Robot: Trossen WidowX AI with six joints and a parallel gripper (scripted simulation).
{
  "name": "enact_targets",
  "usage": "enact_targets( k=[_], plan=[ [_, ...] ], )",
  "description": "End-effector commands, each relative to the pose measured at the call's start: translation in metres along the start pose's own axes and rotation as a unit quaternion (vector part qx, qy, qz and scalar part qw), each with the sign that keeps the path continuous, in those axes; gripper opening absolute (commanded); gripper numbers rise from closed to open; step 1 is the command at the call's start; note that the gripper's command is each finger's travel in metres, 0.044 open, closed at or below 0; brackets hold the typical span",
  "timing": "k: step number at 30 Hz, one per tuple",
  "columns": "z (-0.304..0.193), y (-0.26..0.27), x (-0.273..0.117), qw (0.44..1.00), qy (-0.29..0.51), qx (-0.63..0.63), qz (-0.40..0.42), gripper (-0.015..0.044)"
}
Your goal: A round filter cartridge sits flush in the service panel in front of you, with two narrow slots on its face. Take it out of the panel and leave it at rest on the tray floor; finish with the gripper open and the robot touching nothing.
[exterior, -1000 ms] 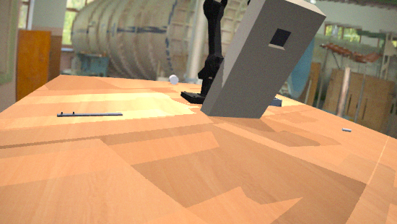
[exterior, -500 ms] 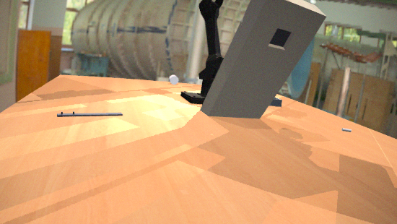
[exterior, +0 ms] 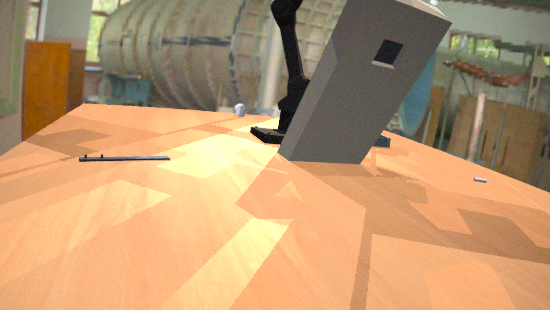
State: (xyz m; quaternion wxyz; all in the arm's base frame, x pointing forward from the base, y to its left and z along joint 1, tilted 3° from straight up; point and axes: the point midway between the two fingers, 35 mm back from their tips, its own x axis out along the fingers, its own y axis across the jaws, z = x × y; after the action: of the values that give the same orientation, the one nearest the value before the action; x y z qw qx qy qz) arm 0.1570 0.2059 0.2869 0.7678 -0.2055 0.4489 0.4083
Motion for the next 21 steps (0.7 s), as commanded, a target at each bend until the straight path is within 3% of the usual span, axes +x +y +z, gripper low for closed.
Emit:
enact_targets(
  k=[1,21],
  plan=[
    [-0.003,0.023,0.002,0.998,-0.006,-0.053,0.032,0.0],
    [-0.022,0.074,0.03,0.987,-0.006,-0.14,0.083,0.0]
  ],
)
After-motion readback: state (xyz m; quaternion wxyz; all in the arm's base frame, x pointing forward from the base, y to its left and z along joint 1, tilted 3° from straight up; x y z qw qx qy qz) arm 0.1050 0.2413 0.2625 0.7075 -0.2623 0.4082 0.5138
